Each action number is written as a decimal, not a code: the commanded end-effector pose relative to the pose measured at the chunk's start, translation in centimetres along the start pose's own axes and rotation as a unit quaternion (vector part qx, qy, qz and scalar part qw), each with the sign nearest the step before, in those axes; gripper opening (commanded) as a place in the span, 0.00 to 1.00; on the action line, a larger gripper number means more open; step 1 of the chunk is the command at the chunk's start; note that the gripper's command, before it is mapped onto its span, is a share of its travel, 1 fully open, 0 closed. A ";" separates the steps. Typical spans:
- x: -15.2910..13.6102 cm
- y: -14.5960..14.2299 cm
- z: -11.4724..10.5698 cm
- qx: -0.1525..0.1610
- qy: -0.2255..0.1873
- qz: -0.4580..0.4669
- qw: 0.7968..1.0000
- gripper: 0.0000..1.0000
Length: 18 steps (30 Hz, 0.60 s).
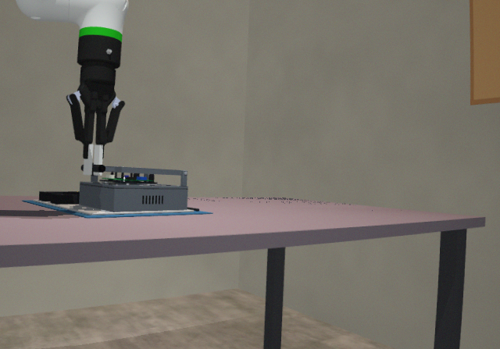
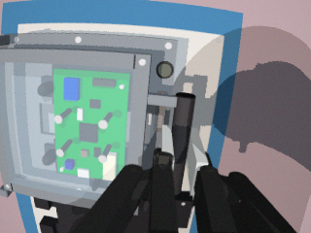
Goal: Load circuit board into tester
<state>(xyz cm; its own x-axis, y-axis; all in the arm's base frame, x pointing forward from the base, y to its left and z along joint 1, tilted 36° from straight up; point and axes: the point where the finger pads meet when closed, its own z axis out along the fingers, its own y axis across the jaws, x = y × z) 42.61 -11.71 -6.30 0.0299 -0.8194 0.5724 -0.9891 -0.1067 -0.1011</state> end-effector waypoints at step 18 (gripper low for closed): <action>0.0 0.0 0.3 0.000 0.000 0.000 1.000 0.00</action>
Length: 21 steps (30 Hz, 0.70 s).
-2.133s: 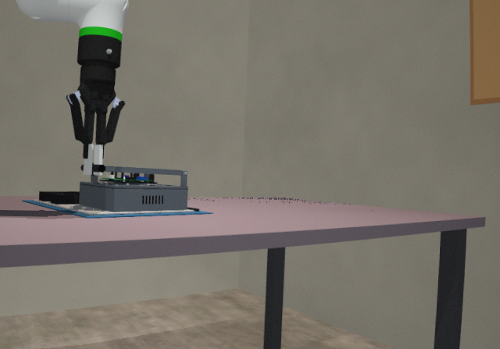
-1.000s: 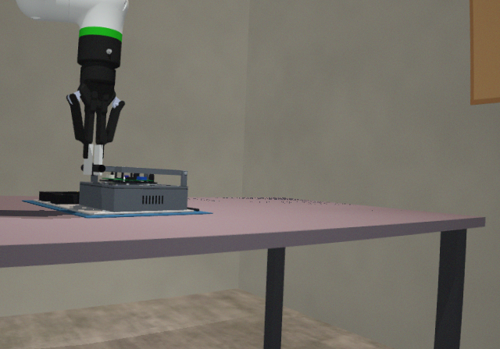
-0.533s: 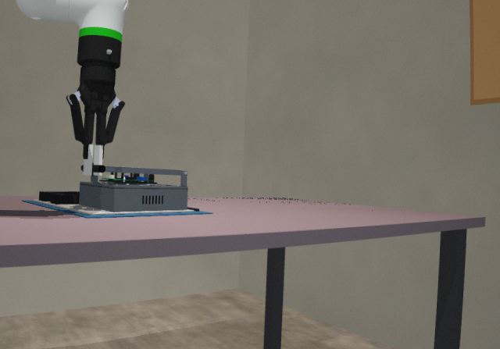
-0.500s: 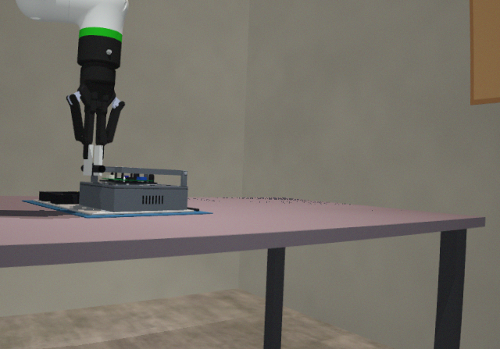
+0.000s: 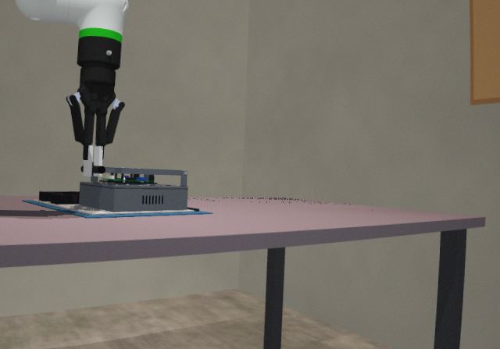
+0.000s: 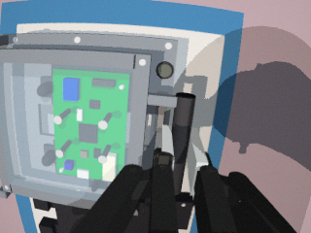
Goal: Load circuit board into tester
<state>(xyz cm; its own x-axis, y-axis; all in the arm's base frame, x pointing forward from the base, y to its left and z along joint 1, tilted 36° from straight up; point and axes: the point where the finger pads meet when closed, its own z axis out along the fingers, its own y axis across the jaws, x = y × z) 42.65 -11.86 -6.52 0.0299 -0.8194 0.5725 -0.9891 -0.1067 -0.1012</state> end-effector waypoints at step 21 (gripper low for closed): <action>0.0 0.0 0.0 0.000 0.000 0.000 1.000 0.30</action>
<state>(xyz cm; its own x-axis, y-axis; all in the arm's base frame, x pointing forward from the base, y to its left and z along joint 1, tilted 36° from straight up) 42.62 -11.88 -6.54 0.0298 -0.8194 0.5725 -0.9892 -0.1063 -0.1007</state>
